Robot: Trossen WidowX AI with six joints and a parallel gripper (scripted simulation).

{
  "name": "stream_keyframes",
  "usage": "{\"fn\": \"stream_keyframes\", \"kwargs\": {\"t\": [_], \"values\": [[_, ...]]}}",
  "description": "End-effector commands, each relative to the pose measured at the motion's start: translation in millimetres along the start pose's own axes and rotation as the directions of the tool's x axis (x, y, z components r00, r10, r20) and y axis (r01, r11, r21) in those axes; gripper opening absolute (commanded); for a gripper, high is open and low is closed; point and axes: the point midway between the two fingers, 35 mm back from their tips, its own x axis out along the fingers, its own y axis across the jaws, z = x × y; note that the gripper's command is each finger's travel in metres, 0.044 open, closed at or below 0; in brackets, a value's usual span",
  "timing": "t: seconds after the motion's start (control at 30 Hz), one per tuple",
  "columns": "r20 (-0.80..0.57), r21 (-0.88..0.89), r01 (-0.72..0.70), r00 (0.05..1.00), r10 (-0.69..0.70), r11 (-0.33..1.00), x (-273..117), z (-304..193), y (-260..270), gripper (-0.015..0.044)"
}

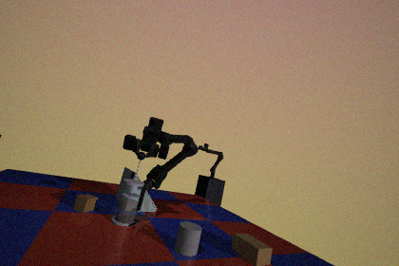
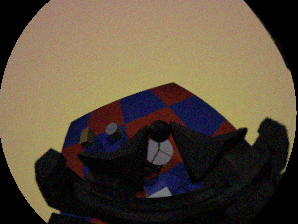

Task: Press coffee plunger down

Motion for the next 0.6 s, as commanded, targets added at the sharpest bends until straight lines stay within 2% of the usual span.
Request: {"fn": "stream_keyframes", "kwargs": {"t": [0.0, 0.57], "values": [[-0.049, 0.022, 0.007, 0.999, -0.006, 1.0, 10, -24, -2, 0.0126], [-0.048, 0.023, 0.006, 0.999, -0.005, 1.0, 25, -47, 0, 0.0126]]}}
